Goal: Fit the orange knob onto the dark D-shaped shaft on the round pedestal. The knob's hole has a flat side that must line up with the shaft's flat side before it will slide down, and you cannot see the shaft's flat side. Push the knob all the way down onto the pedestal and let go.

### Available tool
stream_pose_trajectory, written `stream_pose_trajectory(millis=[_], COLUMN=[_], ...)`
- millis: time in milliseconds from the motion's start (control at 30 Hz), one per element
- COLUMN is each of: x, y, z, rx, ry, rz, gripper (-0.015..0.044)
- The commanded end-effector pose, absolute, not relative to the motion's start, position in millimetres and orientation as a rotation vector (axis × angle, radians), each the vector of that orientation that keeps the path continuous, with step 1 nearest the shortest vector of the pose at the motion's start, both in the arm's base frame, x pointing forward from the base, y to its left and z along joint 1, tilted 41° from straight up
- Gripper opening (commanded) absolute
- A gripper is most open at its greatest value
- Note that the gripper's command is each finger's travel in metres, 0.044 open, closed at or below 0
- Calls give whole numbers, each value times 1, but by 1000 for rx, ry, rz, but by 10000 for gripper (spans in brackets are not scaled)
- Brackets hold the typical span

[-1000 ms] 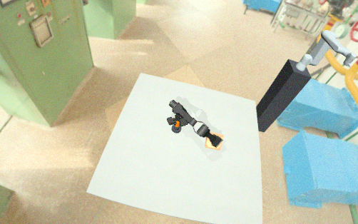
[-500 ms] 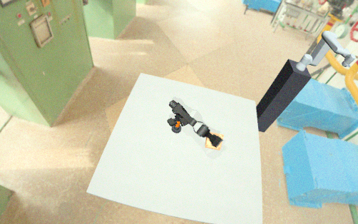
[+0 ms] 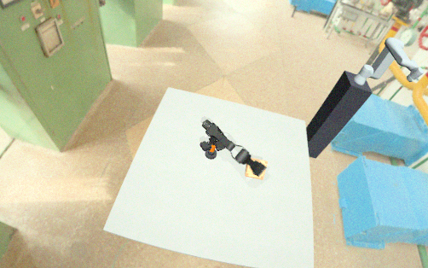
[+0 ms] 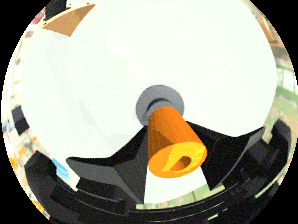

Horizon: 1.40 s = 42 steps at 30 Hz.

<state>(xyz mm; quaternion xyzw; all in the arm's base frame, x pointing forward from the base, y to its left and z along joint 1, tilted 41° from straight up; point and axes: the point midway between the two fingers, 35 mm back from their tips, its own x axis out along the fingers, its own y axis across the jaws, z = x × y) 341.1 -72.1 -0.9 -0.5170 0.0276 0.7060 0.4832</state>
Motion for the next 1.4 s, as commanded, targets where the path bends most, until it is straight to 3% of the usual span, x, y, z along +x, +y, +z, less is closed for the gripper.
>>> stream_pose_trajectory(millis=[0, 200, 600, 1367], x=[341, 342, 340, 339], y=[-74, -74, -72, -73], z=[2, 2, 0, 3], rx=[-1263, -1168, -594, 645], ry=[64, 173, 737, 1533], rz=[1720, 1688, 1419, 475], gripper=[0, 0, 0, 0])
